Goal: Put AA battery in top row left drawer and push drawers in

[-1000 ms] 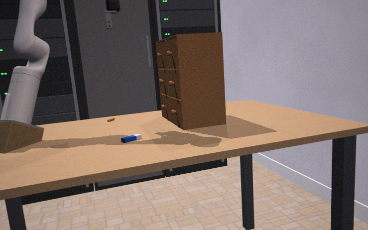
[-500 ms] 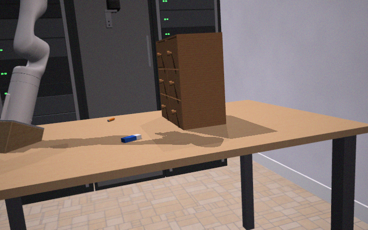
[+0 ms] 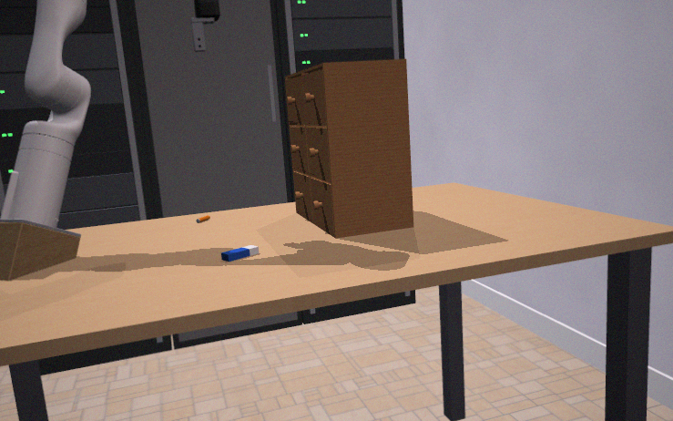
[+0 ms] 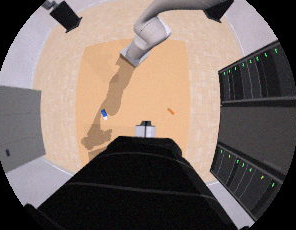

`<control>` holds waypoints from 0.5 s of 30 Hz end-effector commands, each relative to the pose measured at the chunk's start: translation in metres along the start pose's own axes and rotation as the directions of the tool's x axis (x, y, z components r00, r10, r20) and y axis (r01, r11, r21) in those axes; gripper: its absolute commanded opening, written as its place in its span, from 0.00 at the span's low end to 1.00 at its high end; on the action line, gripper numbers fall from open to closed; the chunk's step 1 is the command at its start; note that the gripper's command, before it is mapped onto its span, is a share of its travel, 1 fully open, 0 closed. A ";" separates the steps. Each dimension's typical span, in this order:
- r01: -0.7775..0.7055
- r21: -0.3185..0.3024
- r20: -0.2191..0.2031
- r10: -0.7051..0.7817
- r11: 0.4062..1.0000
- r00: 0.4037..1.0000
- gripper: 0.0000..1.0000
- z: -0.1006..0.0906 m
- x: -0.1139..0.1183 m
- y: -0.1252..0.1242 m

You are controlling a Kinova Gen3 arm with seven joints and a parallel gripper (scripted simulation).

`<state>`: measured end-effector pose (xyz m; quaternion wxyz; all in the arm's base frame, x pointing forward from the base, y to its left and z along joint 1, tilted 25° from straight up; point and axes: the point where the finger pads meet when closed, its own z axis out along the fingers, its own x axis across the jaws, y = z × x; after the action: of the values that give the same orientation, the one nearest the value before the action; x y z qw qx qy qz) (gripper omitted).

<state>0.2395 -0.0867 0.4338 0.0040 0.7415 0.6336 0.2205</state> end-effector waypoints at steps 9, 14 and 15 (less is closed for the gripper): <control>-0.003 0.009 0.001 0.003 1.000 1.000 0.00 -0.001 0.000 -0.002; -0.003 0.009 0.001 0.003 1.000 1.000 1.00 -0.001 0.000 -0.002; -0.003 0.009 0.001 0.003 1.000 1.000 1.00 -0.001 0.000 -0.002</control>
<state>0.2395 -0.0867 0.4338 0.0040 0.7415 0.6336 0.2205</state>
